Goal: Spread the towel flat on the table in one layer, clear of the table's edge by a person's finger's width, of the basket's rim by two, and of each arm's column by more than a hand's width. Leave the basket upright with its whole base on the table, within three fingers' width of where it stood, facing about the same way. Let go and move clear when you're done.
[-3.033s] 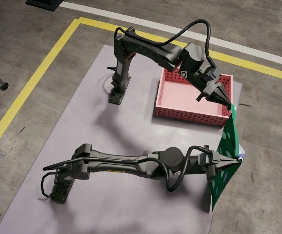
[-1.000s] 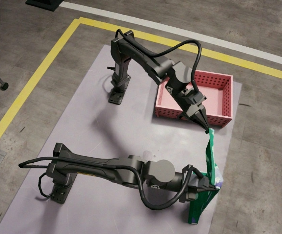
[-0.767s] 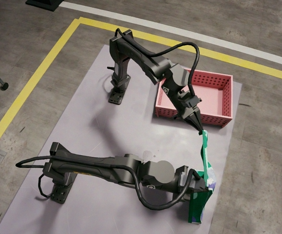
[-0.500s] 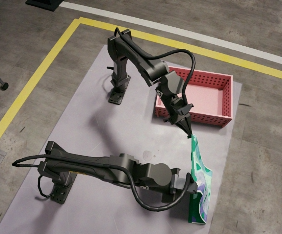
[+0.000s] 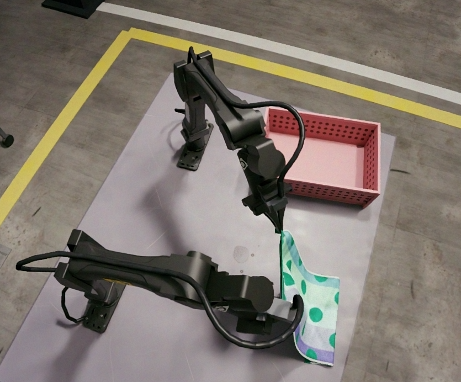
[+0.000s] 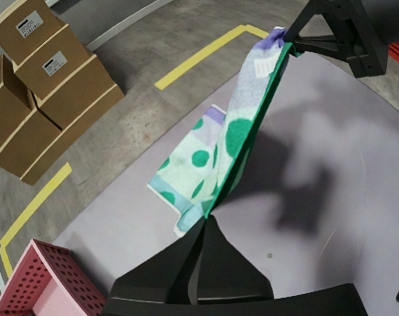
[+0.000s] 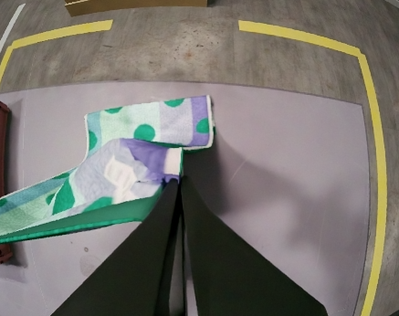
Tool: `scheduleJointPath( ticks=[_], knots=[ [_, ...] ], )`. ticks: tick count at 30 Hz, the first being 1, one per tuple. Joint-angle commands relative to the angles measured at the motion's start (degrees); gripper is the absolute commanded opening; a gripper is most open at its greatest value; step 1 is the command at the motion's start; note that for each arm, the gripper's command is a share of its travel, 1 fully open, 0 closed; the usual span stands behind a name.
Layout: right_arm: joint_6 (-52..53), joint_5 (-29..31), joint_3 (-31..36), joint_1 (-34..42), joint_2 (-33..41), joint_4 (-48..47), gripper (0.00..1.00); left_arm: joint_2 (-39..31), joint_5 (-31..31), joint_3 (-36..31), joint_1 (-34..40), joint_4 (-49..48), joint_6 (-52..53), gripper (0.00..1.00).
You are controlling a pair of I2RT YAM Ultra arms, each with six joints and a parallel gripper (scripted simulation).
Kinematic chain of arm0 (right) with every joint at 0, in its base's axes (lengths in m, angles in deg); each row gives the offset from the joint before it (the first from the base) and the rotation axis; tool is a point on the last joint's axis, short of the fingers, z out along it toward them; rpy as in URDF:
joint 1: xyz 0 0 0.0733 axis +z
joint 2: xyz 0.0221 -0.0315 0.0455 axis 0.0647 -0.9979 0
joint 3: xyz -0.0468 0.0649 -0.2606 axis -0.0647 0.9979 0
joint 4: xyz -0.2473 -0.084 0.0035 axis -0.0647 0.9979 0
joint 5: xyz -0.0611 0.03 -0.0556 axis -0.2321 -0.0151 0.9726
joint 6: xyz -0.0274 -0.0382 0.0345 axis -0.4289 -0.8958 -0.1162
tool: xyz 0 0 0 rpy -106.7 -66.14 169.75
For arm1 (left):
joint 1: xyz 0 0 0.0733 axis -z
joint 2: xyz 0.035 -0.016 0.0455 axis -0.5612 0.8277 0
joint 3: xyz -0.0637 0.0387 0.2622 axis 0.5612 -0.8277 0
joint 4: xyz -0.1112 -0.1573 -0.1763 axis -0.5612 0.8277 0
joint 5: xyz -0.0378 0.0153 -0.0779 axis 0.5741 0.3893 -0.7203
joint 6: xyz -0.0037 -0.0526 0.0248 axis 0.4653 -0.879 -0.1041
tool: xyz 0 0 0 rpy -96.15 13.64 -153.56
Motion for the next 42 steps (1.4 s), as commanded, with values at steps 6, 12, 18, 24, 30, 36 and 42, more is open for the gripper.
scheduleJointPath(
  ticks=[6,12,18,24,30,36,42],
  knots=[
    [-0.3,0.9,9.0,-1.5,5.6,6.8,0.00,-1.1,0.0,-4.2,4.8,7.7,-0.3,0.00],
    [-0.3,0.9,18.4,-2.1,10.7,1.0,0.00,-2.2,0.0,-8.5,6.8,6.4,-0.5,0.00],
    [-0.4,1.0,33.1,-3.0,18.6,-5.6,0.00,-6.4,-0.1,-20.6,10.5,-2.7,-0.6,0.00],
    [-0.3,1.0,45.3,-4.1,25.1,-10.5,0.00,-8.9,0.0,-30.1,14.2,-9.1,-0.5,0.00],
    [-0.4,1.0,57.0,-5.3,31.7,-15.9,0.00,-10.4,-0.1,-38.6,18.1,-16.3,-0.5,0.00],
    [-0.4,0.9,67.2,-6.7,37.9,-20.1,0.00,-10.7,-0.2,-45.4,21.9,-22.9,-0.5,0.00],
    [-0.5,0.8,72.3,-7.6,41.5,-22.0,0.00,-9.2,0.0,-48.6,23.8,-26.8,-0.6,0.00]
  ],
)
